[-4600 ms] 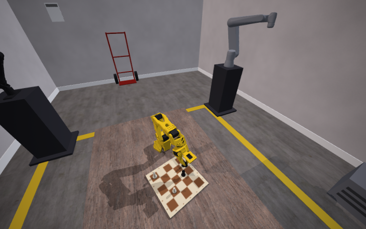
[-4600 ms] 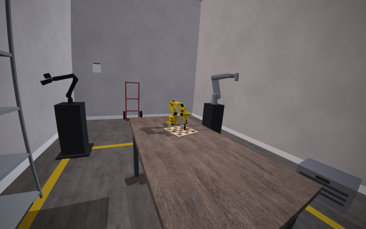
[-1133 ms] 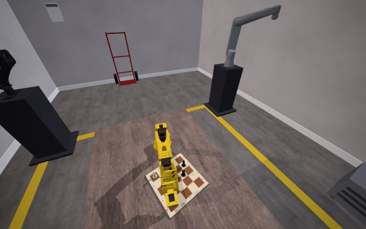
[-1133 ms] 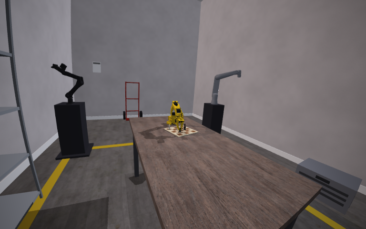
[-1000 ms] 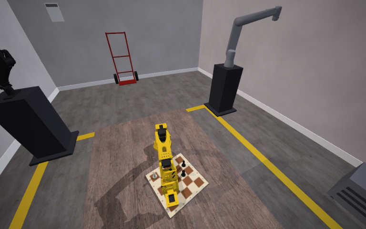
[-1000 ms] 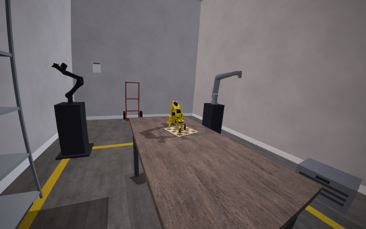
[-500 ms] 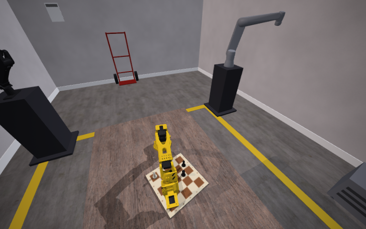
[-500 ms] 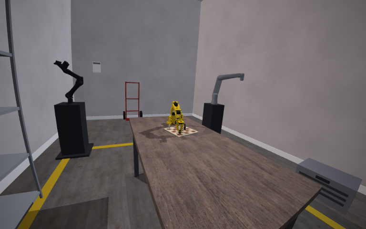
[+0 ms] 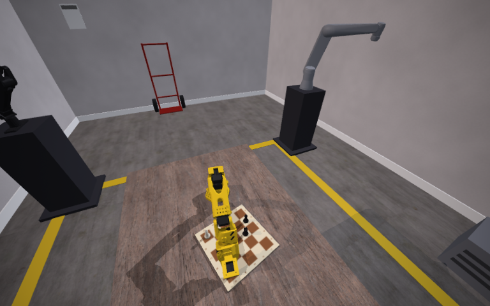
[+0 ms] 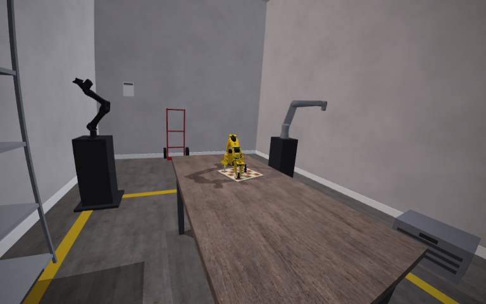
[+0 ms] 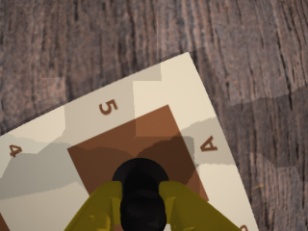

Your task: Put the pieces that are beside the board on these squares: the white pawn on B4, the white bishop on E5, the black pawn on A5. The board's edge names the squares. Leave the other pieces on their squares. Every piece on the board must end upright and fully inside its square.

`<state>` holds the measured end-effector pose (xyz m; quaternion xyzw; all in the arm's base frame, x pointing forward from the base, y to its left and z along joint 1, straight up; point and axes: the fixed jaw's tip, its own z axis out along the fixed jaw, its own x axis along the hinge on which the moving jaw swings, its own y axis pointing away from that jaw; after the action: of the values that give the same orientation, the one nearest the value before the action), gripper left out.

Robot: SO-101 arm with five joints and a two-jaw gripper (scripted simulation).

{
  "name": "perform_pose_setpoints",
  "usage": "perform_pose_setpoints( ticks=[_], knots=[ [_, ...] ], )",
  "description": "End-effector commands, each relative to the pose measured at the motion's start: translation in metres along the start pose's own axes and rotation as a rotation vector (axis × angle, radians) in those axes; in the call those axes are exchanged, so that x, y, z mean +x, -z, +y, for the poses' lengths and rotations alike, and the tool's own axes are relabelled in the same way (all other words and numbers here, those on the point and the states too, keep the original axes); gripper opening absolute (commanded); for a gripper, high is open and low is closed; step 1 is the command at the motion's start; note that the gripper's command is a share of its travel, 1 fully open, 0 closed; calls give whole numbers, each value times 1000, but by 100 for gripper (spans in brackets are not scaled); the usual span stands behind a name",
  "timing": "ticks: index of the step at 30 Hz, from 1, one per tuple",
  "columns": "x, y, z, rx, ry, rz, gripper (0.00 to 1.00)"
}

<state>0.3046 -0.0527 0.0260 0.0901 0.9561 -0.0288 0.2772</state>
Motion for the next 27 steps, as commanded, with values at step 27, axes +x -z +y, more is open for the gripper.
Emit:
perform_pose_setpoints(
  ticks=[27],
  knots=[
    [-7, 6, -3, 4, -7, 8, 0]
  ],
)
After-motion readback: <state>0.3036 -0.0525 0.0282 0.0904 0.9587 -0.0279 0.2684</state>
